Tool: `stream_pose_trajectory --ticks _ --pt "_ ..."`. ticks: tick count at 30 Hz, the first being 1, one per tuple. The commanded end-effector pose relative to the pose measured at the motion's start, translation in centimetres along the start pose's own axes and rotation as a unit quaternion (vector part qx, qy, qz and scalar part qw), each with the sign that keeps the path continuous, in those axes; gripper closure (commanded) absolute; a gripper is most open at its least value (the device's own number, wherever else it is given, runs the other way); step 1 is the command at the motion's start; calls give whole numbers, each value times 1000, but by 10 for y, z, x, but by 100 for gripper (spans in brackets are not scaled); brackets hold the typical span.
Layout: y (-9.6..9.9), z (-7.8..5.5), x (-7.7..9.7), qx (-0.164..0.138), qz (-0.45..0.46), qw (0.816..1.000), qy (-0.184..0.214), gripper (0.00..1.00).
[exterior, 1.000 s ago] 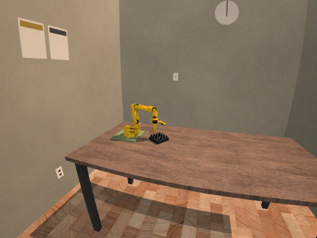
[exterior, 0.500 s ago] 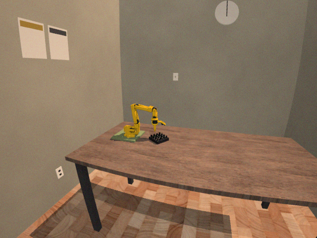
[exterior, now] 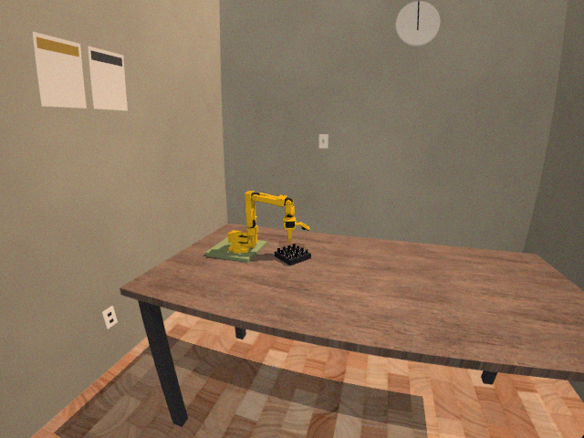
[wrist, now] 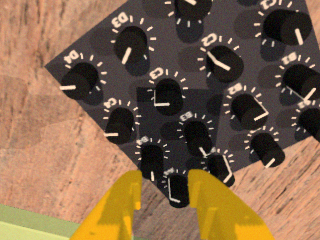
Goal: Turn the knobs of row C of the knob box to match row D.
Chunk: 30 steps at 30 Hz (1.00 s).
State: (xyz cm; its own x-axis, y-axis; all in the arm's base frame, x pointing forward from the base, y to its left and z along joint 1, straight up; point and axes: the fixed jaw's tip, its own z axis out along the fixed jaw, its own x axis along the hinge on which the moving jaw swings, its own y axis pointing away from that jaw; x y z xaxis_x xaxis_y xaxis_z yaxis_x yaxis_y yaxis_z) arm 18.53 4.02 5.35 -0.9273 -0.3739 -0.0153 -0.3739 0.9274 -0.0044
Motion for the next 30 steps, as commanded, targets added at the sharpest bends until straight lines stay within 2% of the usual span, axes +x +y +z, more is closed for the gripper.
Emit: stream_pose_trajectory --ticks 1,10,30 --pt "0 0 -5 -2 0 1000 7 90" --pt "-1 1 -13 -2 0 1000 7 90" --pt "-1 1 -13 -2 0 1000 7 90"
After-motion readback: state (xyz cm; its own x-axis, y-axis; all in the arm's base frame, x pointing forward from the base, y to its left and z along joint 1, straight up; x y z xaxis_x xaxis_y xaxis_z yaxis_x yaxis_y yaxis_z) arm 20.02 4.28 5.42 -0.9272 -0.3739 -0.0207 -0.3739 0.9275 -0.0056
